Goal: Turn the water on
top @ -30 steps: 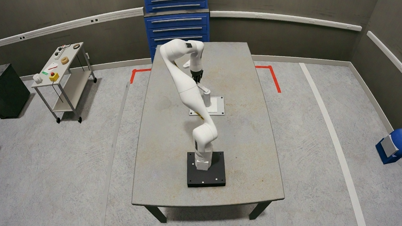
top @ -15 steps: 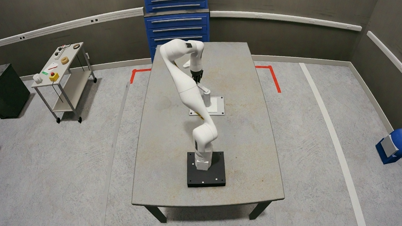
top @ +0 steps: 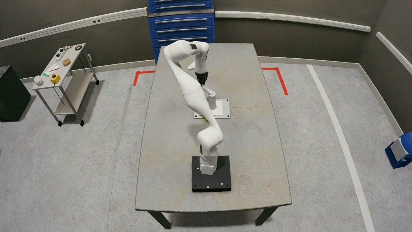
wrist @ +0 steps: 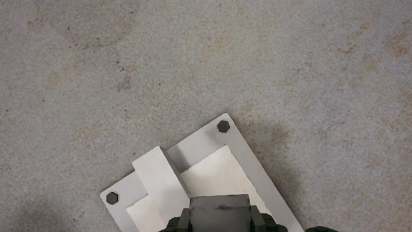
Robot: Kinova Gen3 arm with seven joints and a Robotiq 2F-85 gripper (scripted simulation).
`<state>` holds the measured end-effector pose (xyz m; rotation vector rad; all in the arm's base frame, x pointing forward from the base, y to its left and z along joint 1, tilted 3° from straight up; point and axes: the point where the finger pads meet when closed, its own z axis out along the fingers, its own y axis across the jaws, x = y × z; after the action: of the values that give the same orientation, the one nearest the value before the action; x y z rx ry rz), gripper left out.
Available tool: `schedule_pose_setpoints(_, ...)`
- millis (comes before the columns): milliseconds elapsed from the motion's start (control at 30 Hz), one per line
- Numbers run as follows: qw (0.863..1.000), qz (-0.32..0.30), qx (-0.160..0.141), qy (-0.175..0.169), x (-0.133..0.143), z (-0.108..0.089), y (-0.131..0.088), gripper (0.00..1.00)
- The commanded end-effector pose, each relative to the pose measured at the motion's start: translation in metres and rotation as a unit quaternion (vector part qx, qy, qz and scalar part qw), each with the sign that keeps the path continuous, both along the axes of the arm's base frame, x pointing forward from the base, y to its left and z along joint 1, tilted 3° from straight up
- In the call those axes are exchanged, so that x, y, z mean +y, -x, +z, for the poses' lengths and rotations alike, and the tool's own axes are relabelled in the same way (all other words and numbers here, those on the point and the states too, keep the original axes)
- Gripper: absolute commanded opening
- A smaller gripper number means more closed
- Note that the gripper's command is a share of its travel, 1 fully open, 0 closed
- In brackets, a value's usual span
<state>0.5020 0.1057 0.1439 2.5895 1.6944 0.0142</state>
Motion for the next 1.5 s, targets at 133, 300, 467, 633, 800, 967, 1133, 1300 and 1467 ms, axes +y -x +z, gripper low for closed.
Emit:
schedule_pose_setpoints(133,1.0,-0.002,-0.001,0.0,-0.0022,0.0042,0.0004,0.68)
schedule_pose_setpoints(300,1.0,-0.002,-0.001,0.0,-0.0022,0.0042,0.0004,0.68)
schedule_pose_setpoints(467,1.0,-0.002,-0.001,0.0,-0.0022,0.0042,0.0004,0.68)
schedule_pose_setpoints(633,1.0,-0.002,-0.001,0.0,-0.0022,0.0042,0.0004,0.68)
schedule_pose_setpoints(800,1.0,-0.002,-0.001,0.0,-0.0022,0.0042,0.0004,0.68)
schedule_pose_setpoints(967,1.0,-0.002,-0.001,0.0,-0.0022,0.0042,0.0004,0.68)
schedule_pose_setpoints(1133,1.0,-0.002,-0.001,0.0,-0.0022,0.0042,0.0004,0.68)
schedule_pose_setpoints(1300,1.0,-0.002,-0.001,0.0,-0.0022,0.0042,0.0004,0.68)
schedule_pose_setpoints(1467,1.0,-0.002,-0.001,0.0,-0.0022,0.0042,0.0004,0.68)
